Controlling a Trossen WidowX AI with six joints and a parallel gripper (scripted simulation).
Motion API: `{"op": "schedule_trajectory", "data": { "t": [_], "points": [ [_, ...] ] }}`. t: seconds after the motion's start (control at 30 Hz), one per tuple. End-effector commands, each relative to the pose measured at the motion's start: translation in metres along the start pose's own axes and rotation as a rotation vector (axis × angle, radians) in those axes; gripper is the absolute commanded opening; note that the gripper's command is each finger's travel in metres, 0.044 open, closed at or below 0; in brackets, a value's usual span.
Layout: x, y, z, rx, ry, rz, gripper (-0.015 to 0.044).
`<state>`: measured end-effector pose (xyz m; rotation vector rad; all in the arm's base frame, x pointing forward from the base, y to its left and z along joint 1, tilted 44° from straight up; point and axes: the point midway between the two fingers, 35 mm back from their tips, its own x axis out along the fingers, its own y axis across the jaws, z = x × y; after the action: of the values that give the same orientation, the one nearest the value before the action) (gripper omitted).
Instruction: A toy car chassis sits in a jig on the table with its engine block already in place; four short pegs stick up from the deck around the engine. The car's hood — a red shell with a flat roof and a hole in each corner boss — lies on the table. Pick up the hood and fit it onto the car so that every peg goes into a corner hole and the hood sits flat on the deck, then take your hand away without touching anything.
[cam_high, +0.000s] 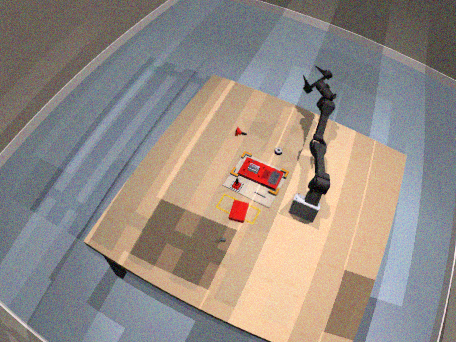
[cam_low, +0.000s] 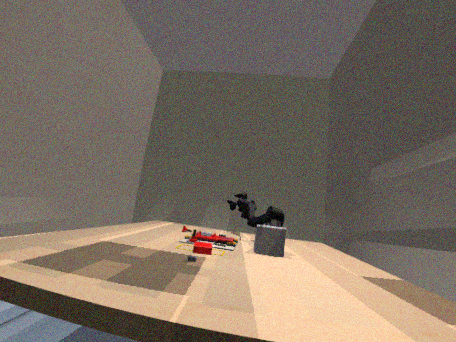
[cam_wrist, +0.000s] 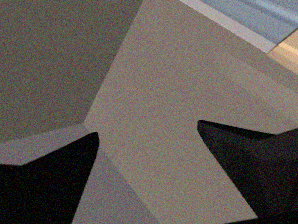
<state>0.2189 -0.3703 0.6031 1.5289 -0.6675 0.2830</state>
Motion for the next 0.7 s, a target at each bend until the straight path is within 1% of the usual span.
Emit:
{"op": "schedule_trajectory", "data": {
  "t": [0.0,0.23,0.37,0.67],
  "points": [
    [0.0,0.001,-0.001,-0.004,0.0,0.003,0.044],
    [-0.014,0.057,-0.042,-0.14,0.016,0.104,0.044],
    [-0.022,0.083,-0.066,-0.157,0.045,0.147,0.044],
    [-0.046,0.14,-0.138,-0.213,0.135,0.245,0.044]
  ]
}}
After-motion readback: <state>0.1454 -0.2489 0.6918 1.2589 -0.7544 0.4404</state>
